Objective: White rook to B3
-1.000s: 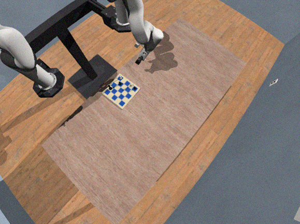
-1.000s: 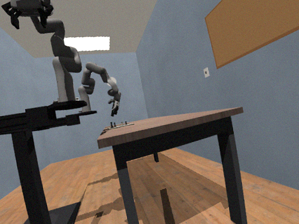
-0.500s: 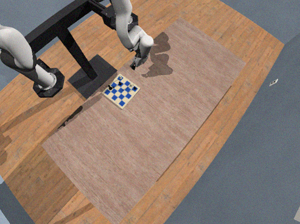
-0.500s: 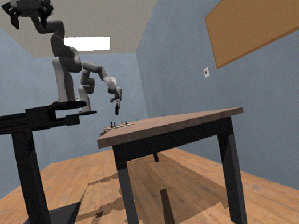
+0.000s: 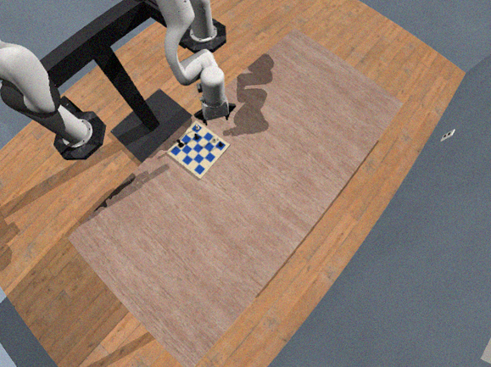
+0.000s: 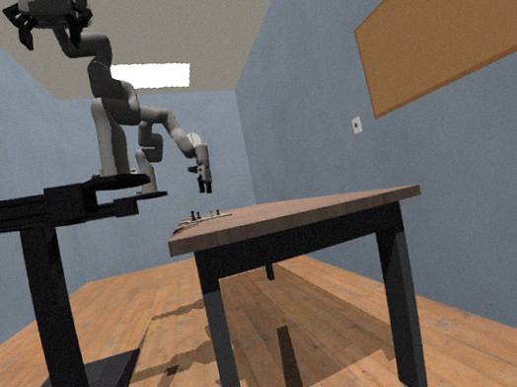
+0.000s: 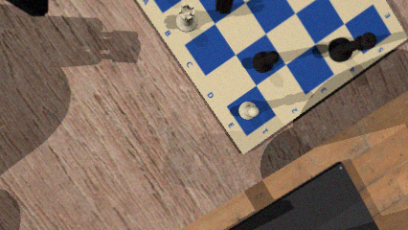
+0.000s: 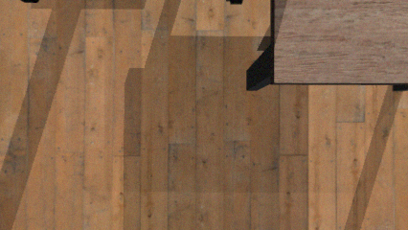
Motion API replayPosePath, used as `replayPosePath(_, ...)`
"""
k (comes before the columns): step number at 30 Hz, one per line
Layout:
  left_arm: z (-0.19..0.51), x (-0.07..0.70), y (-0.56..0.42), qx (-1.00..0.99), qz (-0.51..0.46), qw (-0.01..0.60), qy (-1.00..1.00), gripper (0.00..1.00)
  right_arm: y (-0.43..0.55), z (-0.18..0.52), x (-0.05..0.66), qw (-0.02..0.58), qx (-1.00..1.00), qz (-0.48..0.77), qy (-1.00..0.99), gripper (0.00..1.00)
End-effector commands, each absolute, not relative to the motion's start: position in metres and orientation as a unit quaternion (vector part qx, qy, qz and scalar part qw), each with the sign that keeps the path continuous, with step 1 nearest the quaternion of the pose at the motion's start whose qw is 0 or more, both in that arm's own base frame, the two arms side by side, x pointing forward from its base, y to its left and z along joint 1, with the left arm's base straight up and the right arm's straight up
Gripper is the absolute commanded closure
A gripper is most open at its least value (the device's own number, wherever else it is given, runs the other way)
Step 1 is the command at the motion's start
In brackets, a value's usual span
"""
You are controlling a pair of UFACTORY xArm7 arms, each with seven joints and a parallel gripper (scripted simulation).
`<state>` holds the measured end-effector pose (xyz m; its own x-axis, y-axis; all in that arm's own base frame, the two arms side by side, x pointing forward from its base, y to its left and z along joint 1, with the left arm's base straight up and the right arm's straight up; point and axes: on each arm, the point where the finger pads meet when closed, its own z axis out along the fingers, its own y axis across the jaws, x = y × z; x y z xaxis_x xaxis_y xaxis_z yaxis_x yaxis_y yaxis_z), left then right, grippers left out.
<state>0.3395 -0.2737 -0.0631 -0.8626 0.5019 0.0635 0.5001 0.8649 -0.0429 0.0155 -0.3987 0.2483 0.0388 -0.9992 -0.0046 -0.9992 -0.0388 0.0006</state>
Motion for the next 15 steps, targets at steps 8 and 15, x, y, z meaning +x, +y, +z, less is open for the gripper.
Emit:
replayPosePath(8, -0.054, 0.3449, -0.3115, -0.337, 0.003, -0.002, -0.942, 0.0, -0.3998, 0.25, 0.0157, 0.0, -0.721, 0.0, 0.693, 0.0)
replayPosePath(15, -0.054, 0.3449, -0.3115, -0.337, 0.003, -0.002, -0.942, 0.0, -0.3998, 0.25, 0.0157, 0.0, -0.721, 0.0, 0.693, 0.0)
